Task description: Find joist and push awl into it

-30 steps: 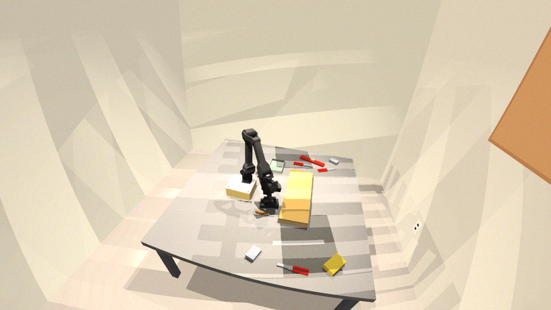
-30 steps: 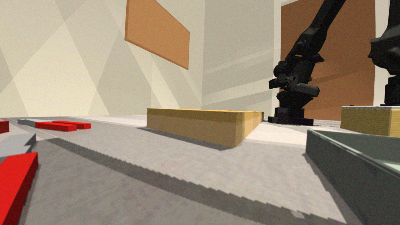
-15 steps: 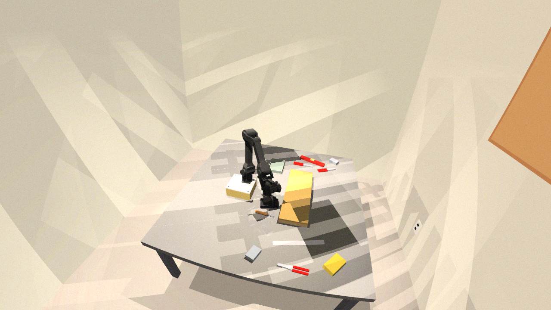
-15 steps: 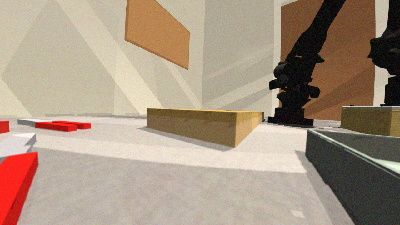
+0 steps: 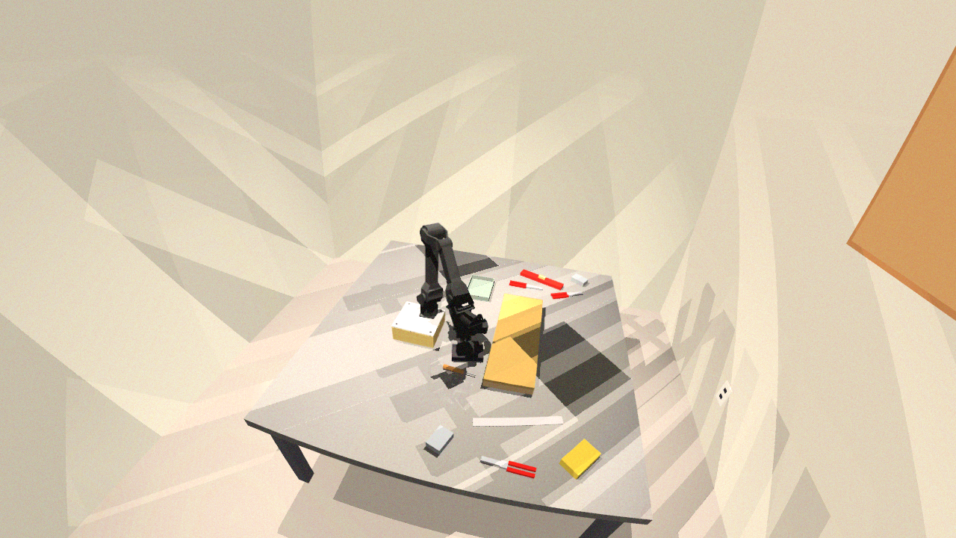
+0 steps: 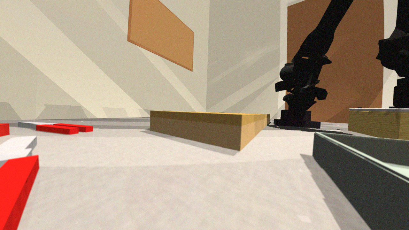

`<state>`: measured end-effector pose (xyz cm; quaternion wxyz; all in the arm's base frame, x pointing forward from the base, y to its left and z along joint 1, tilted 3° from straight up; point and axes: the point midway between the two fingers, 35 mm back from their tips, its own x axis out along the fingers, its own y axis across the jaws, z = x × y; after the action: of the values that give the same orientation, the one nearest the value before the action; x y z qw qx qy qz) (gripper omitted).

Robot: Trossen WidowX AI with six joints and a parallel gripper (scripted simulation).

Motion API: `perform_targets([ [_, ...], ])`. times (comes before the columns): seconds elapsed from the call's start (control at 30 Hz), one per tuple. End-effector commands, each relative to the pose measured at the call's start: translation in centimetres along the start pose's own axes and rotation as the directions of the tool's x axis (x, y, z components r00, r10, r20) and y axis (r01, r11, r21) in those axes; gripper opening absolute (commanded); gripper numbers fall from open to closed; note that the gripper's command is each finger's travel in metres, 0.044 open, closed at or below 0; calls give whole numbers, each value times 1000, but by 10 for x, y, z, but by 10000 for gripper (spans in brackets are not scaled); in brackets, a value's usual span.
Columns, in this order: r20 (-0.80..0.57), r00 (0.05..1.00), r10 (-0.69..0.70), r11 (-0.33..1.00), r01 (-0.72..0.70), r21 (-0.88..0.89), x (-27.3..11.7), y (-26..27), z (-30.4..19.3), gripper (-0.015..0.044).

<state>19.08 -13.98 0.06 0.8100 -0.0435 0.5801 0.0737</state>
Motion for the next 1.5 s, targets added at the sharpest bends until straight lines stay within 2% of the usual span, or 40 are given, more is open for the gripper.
perform_targets([
  [0.0,0,1000,0,1000,0,5,-7,-2,3,57],
  [0.07,0,1000,0,1000,0,5,-16,-3,7,4],
  [0.1,0,1000,0,1000,0,5,-22,-4,9,0],
  [0.53,0,1000,0,1000,0,5,-97,-1,28,0],
  [0.8,-1,1000,-4,1000,4,17,-100,-8,36,0],
  [1.47,-1,999,-38,992,38,121,-99,-66,105,0],
])
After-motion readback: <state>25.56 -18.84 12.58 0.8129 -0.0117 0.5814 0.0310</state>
